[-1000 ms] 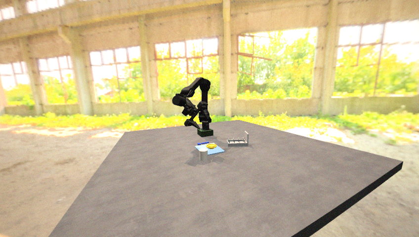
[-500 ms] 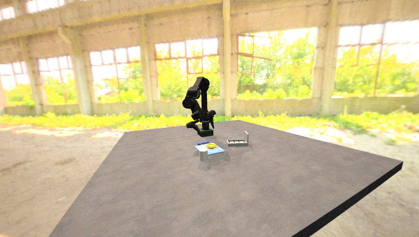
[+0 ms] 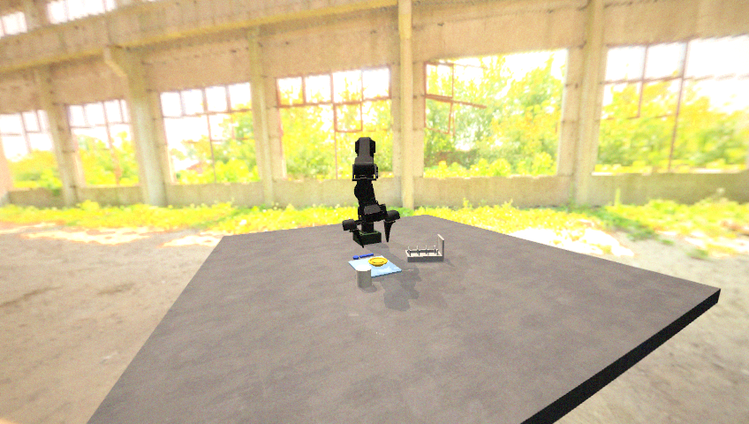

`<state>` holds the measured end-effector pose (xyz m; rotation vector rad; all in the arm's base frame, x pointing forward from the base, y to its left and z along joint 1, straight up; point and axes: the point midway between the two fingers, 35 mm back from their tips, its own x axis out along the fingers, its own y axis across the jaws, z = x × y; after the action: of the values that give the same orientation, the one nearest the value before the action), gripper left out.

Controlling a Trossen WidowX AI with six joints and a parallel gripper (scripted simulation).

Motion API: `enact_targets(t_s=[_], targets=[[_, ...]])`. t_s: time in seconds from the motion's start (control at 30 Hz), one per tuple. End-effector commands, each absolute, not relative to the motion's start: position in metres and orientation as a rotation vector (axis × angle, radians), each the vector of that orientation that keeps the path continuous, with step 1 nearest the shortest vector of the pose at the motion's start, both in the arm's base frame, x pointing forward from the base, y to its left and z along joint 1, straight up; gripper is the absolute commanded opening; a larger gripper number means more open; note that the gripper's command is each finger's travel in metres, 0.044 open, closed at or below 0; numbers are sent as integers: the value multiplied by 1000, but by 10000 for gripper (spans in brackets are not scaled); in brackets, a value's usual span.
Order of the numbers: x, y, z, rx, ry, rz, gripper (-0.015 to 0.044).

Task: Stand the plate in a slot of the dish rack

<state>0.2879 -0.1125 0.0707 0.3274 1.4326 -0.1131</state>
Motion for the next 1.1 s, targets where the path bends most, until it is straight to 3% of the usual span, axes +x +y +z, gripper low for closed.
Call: enact_targets(t_s=[0.0, 1.07], targets=[[292, -107, 65, 185, 1499, -95, 400], [299, -103, 30, 75, 1542, -81, 400]])
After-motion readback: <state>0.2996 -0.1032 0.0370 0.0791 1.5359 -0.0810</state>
